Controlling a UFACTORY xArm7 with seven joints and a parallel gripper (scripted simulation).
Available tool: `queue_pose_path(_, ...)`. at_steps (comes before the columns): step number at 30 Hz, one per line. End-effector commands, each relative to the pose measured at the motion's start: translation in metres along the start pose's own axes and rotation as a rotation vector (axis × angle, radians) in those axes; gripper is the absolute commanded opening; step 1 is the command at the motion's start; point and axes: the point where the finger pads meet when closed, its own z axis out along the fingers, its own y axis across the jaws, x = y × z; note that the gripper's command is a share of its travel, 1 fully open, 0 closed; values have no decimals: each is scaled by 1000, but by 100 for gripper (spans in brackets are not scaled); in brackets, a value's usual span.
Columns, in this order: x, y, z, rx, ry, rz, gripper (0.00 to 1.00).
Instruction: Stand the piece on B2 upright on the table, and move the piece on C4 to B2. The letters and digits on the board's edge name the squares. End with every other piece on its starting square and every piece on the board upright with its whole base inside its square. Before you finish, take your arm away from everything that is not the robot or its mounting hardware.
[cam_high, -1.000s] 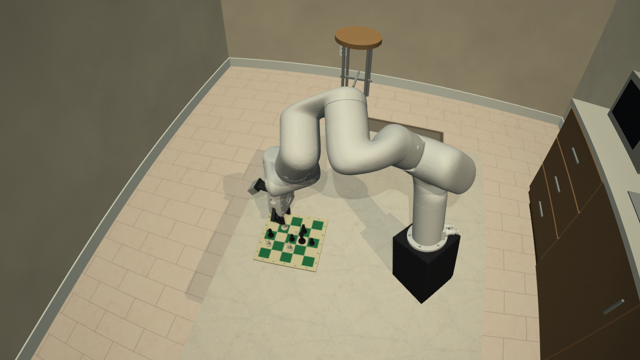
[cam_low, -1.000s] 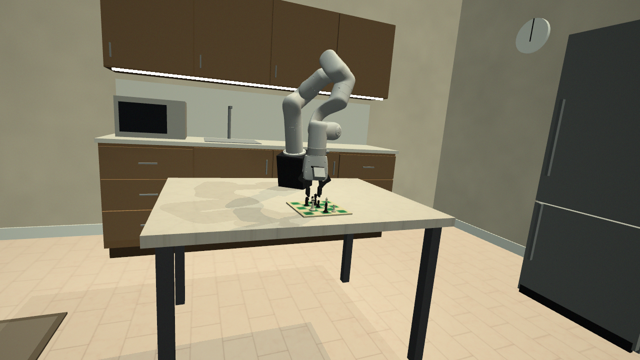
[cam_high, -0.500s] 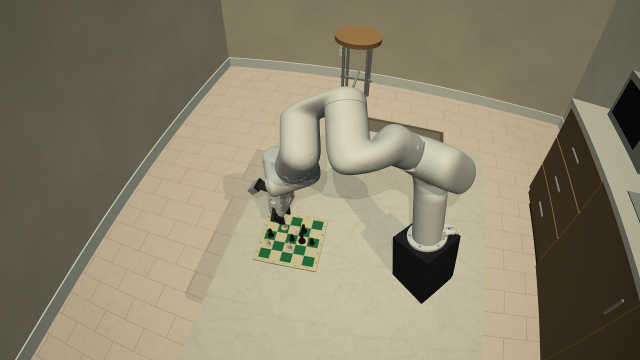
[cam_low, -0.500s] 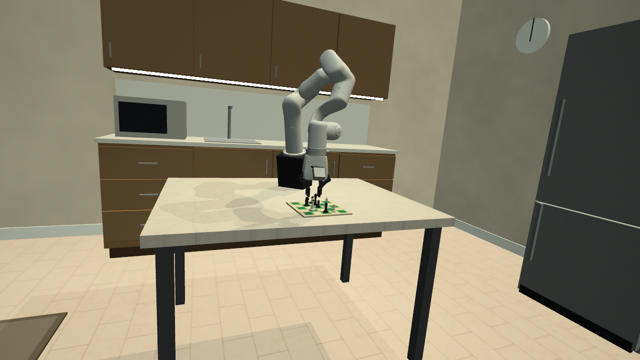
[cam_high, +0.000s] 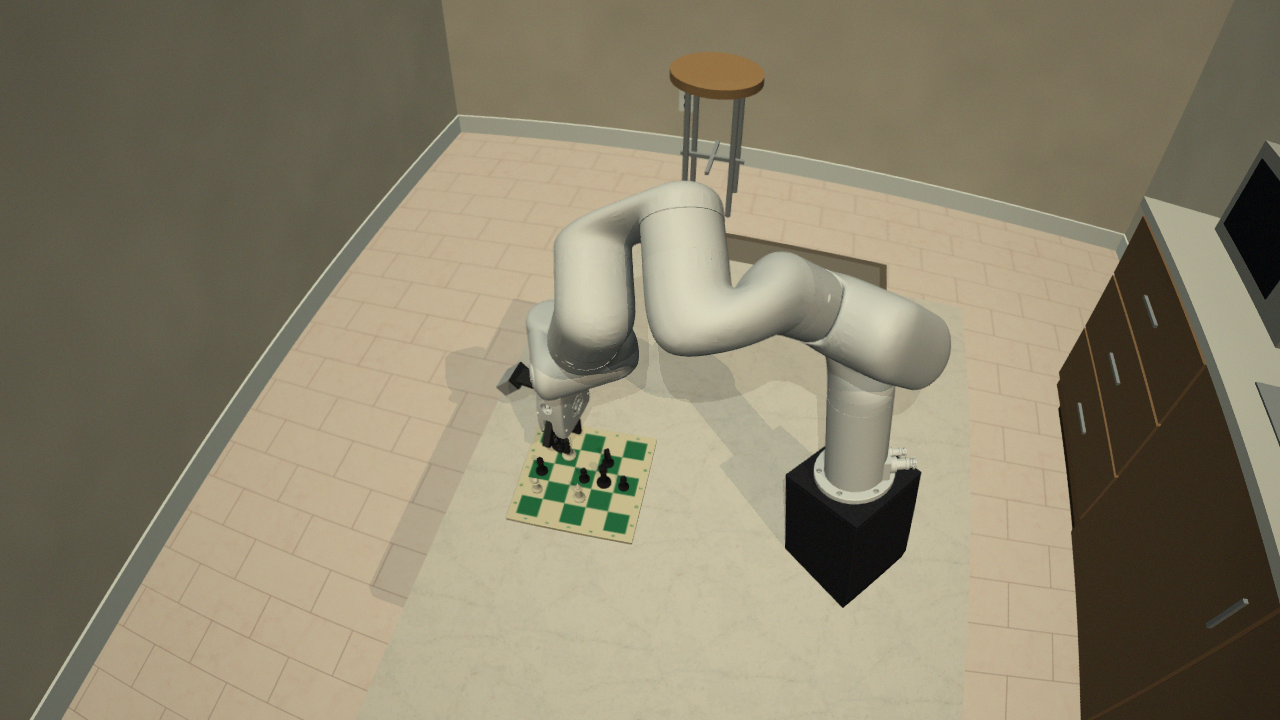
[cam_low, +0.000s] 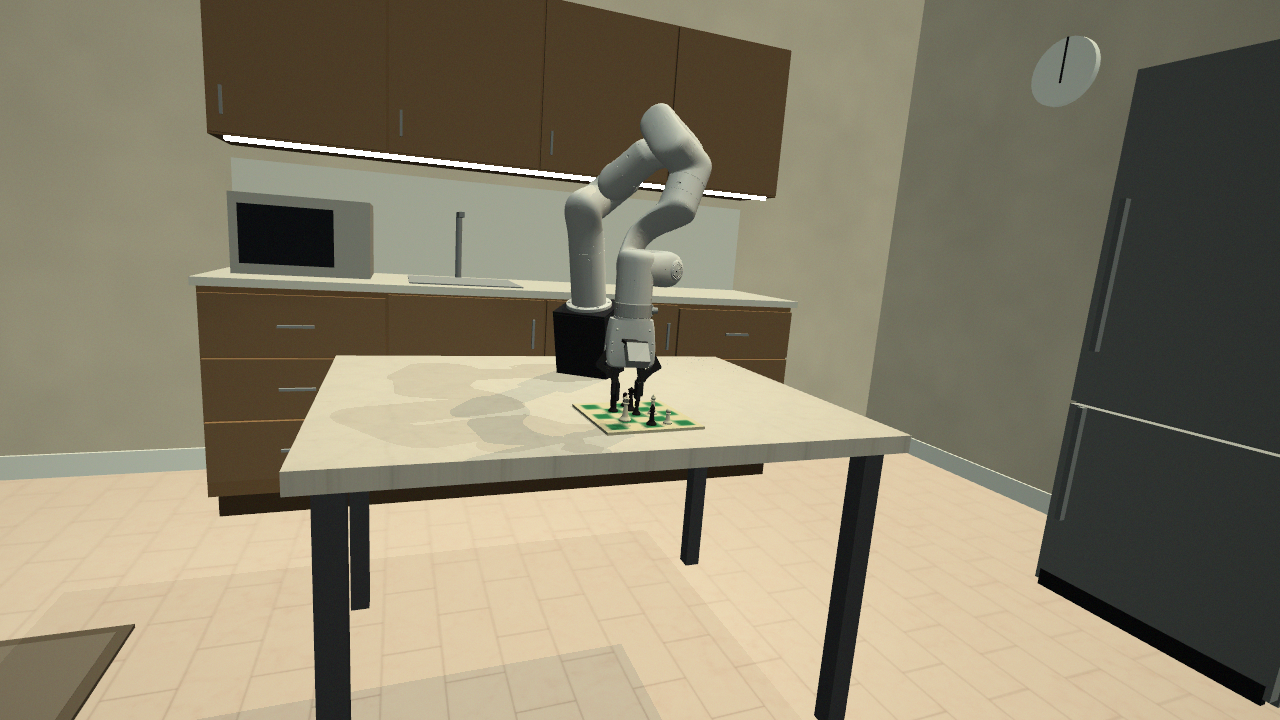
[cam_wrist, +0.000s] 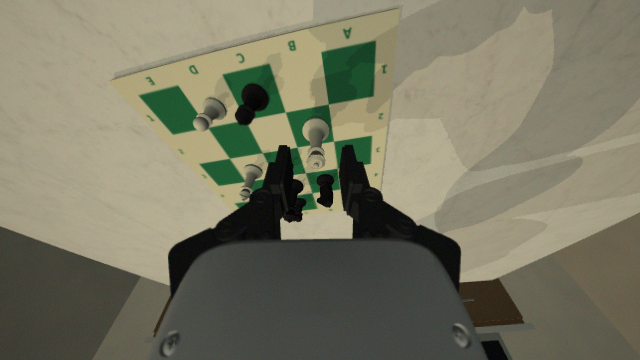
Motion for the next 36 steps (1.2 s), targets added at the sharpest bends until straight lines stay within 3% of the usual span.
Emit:
queue_pose_path(1,2,0,8,1,4,0,42)
queue_pose_path(13,2,0,23,1,4,0,42)
queue_pose_path(36,2,0,24,1,4,0,42)
